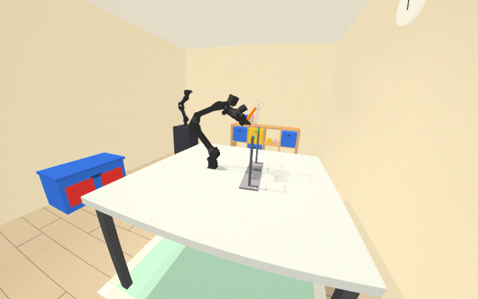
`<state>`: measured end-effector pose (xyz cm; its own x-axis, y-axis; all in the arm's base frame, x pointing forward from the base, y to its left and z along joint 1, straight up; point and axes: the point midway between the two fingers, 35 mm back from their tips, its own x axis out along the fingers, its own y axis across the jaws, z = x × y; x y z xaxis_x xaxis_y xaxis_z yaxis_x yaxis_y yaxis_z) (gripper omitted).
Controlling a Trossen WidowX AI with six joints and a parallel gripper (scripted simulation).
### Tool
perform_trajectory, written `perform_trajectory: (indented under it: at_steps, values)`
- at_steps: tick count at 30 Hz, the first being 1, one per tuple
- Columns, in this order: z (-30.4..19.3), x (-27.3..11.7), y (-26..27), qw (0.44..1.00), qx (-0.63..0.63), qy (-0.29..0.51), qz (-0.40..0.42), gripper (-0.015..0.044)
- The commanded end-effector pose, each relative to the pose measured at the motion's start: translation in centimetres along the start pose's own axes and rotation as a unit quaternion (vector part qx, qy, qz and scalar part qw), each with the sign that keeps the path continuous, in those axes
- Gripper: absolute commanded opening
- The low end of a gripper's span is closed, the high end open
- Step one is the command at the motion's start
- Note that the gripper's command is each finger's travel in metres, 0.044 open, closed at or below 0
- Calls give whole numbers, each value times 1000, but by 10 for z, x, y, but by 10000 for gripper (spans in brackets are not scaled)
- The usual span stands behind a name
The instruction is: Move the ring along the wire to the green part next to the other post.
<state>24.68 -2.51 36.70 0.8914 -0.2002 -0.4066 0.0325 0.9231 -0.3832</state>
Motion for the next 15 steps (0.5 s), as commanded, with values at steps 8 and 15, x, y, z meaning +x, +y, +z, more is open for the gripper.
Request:
perform_trajectory:
  at_steps: [8, 15]
  values:
    - [0, 1, -6, 997, -64, -9, -37, -150]
    - [1, 1, -10, 993, -103, -14, -59, -150]
